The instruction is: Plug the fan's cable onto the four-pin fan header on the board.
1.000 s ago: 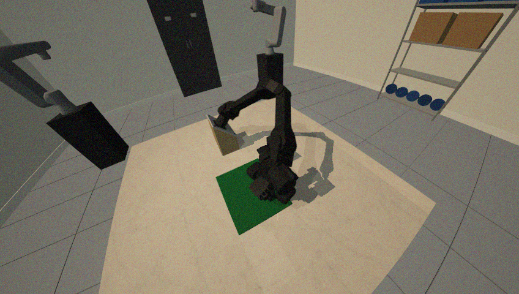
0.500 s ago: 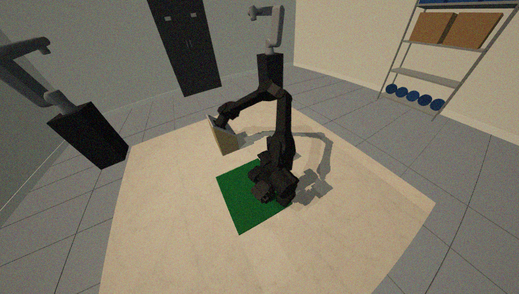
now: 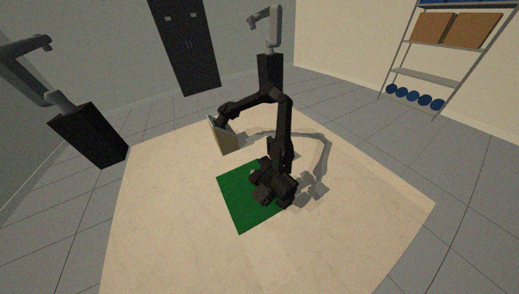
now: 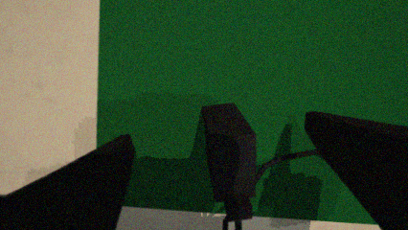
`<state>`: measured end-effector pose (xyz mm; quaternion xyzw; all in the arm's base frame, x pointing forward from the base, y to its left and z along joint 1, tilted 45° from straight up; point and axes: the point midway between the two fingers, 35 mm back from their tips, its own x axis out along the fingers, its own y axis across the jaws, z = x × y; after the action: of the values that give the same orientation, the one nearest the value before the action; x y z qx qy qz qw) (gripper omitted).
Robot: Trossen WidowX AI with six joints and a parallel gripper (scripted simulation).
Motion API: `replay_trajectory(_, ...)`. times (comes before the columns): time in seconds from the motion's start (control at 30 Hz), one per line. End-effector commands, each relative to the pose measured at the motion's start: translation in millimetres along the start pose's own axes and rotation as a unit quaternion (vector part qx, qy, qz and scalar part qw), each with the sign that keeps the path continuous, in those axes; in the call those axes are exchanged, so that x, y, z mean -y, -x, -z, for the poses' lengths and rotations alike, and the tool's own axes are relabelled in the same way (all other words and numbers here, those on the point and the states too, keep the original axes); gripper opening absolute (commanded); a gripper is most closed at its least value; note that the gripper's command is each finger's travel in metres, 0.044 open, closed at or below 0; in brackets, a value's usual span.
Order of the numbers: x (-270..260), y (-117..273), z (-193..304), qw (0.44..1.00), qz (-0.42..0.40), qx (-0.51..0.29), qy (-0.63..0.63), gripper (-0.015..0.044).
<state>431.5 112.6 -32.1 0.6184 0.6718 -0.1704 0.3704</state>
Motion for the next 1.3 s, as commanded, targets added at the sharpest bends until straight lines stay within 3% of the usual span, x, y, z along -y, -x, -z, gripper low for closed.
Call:
replay_trajectory(0.0, 1, -3, -2, 1.000, 0.000, -0.002, -0.006, 0.0440)
replay_trajectory(0.57, 0, -1, 0, 1.000, 0.001, 0.000, 0.000, 0.0000)
replay_trajectory(0.67, 0, 2, 0, 1.000, 0.001, 0.000, -0.001, 0.0000)
replay_trajectory(0.83, 1, 49, -1, 1.000, 0.001, -0.001, -0.006, 0.0000)
replay_trajectory(1.07, 6, 48, -2, 1.000, 0.001, -0.001, 0.005, 0.0000)
replay_trajectory(1.27, 47, 50, 10, 0.995, 0.002, -0.001, 0.102, 0.0000)
